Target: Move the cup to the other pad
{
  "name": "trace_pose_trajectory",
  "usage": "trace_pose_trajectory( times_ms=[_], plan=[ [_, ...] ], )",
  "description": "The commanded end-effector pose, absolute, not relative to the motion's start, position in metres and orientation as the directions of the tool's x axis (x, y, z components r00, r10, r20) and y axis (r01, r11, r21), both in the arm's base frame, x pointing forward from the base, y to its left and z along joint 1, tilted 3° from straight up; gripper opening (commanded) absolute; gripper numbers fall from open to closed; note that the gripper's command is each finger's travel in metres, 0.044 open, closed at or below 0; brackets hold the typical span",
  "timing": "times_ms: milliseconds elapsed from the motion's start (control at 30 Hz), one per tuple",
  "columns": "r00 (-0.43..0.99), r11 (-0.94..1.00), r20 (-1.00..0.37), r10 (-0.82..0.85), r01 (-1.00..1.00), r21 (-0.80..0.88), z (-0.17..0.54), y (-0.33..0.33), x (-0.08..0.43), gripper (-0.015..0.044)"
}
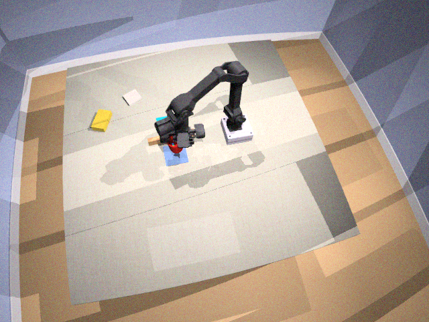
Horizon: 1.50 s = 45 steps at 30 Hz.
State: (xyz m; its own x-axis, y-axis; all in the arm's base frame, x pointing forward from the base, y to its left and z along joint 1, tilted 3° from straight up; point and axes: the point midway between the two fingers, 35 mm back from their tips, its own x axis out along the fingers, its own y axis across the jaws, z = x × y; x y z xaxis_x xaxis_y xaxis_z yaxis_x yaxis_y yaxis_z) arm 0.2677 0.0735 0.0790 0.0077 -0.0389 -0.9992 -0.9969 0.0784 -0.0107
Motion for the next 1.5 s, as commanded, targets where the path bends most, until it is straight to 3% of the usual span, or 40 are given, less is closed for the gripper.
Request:
trace_pose_trajectory(
  times_ms=[0,1467],
  plan=[
    [0.007,0.078,-0.999,-0.039,-0.997,-0.01,0.079,0.073,0.268,0.0],
    [0.01,0.082,-0.999,-0.046,-0.997,-0.014,0.083,0.016,0.273,0.0]
  ],
)
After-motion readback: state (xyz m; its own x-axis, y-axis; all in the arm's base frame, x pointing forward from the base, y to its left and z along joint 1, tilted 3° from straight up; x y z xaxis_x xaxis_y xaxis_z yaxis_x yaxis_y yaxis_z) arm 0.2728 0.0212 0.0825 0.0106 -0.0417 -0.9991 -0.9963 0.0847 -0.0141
